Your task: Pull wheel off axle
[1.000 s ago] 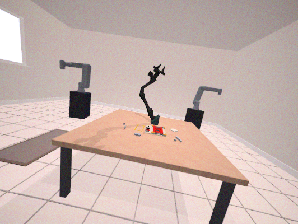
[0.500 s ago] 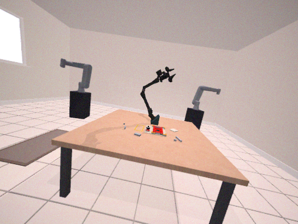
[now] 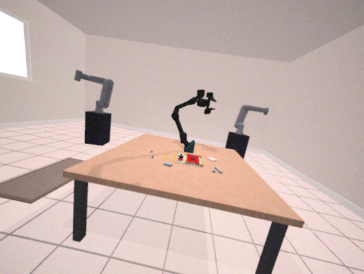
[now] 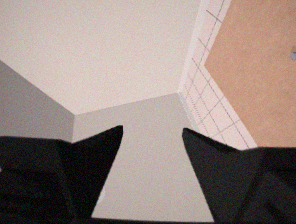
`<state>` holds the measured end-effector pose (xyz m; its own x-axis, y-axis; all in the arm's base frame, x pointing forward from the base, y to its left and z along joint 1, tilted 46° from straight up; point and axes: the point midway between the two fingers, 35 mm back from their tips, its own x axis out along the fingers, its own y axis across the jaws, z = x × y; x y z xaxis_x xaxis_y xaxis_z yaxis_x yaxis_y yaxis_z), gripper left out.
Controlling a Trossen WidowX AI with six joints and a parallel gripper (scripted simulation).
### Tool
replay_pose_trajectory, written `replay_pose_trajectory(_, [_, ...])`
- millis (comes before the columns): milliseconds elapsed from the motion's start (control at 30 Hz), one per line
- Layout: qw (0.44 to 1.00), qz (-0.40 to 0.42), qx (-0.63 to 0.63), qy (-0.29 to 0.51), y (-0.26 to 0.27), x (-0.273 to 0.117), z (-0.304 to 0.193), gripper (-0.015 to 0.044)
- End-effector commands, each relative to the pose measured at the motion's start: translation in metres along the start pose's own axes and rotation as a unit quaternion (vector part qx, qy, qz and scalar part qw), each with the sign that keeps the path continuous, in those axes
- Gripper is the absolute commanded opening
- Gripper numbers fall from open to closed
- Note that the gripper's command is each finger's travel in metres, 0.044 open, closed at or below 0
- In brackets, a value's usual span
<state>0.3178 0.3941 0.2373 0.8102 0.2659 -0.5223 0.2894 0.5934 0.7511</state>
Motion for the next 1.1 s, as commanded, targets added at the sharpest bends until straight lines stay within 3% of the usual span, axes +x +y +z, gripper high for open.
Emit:
replay_pose_trajectory(0, [0.996, -0.067, 0.029, -0.047, -0.034, 0.023, 0.040, 0.0300])
replay_pose_trajectory(367, [0.929, -0.304, 0.109, -0.182, -0.164, 0.054, 0.163, 0.0300])
replay_pose_trajectory(767, [0.751, -0.548, 0.195, -0.313, -0.306, -0.003, 0.275, 0.0300])
replay_pose_trajectory(867, [0.725, -0.573, 0.203, -0.325, -0.320, -0.015, 0.285, 0.0300])
replay_pose_trajectory(1067, [0.725, -0.573, 0.203, -0.325, -0.320, -0.022, 0.285, 0.0300])
